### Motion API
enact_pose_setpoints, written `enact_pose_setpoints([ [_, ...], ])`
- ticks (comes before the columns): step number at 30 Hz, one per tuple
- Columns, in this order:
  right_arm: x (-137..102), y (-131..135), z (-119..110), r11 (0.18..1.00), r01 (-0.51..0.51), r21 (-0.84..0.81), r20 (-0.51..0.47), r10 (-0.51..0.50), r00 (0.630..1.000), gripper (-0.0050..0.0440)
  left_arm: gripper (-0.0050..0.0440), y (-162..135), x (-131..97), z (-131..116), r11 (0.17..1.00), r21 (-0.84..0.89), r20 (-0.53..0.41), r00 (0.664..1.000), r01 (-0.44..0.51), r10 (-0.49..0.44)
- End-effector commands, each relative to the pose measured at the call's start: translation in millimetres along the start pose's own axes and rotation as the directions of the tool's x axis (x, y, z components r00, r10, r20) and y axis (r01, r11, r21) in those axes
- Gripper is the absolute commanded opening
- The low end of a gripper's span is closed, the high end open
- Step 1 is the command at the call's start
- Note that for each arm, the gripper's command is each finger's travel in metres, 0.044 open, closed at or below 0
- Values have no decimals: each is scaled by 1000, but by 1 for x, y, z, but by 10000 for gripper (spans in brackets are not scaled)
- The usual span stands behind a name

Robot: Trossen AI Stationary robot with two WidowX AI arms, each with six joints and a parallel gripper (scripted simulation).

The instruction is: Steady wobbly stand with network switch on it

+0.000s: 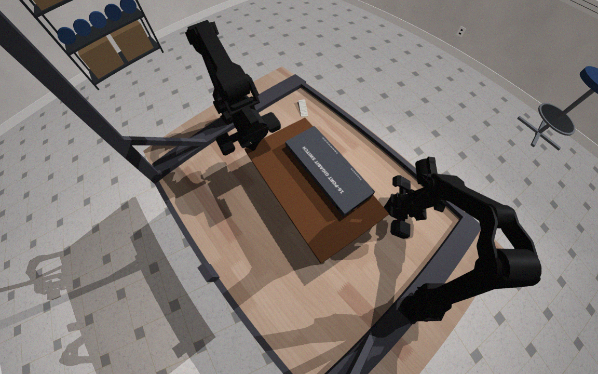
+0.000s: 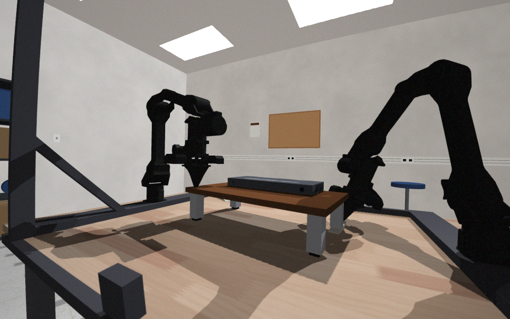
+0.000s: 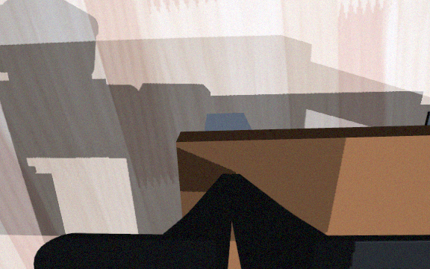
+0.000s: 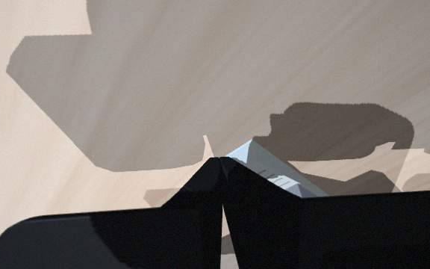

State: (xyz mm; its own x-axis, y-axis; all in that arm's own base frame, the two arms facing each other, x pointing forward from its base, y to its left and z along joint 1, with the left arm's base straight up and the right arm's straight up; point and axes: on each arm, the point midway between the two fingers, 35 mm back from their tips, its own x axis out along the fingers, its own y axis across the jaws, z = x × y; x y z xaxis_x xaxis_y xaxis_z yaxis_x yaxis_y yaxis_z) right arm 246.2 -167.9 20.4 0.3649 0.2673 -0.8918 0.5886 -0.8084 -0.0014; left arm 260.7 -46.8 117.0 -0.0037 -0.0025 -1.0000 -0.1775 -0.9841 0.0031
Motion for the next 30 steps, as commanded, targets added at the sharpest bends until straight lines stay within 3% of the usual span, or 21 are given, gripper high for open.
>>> enact_pose_setpoints([
  [1,-13,10,-6,999,-46,-23,-11,45,999,-50,-50,-4,7,0,1000,-9,14,1000,9,-9],
  [6,-23,11,-5,999,-49,-22,-12,48,999,-50,-50,-4,7,0,1000,-9,14,1000,9,-9],
  [10,-17,10,-6,999,-40,-24,-11,40,999,-50,-50,-4,7,0,1000,-9,14,1000,9,-9],
  [11,-35,10,-6,999,-47,-25,-11,46,999,-50,-50,-4,7,0,1000,-9,14,1000,9,-9],
  [14,-51,12,-6,999,-47,-26,-11,47,999,-50,-50,-4,7,0,1000,-9,14,1000,9,-9],
  [16,-58,11,-6,998,-52,-26,-11,52,999,-50,-50,-4,7,0,1000,-9,14,1000,9,-9],
  [17,-48,9,-5,999,-38,-20,-10,38,999,-50,-50,-4,7,0,1000,-9,14,1000,9,-9],
  [19,-48,9,-5,999,-38,-20,-10,38,999,-50,-50,-4,7,0,1000,-9,14,1000,9,-9],
  [20,-63,8,-6,999,-46,-26,-10,46,999,-50,-50,-4,7,0,1000,-9,14,1000,9,-9],
  [24,-83,10,-6,998,-53,-28,-8,53,999,-50,-50,-4,7,0,1000,-9,14,1000,9,-9],
  [28,-63,1,-3,1000,-22,-19,-7,22,1000,-50,-50,-4,7,0,1000,-9,14,1000,9,-9],
  [30,-64,1,-4,999,-28,-19,-7,28,1000,-50,-50,-4,7,0,1000,-9,14,1000,9,-9],
])
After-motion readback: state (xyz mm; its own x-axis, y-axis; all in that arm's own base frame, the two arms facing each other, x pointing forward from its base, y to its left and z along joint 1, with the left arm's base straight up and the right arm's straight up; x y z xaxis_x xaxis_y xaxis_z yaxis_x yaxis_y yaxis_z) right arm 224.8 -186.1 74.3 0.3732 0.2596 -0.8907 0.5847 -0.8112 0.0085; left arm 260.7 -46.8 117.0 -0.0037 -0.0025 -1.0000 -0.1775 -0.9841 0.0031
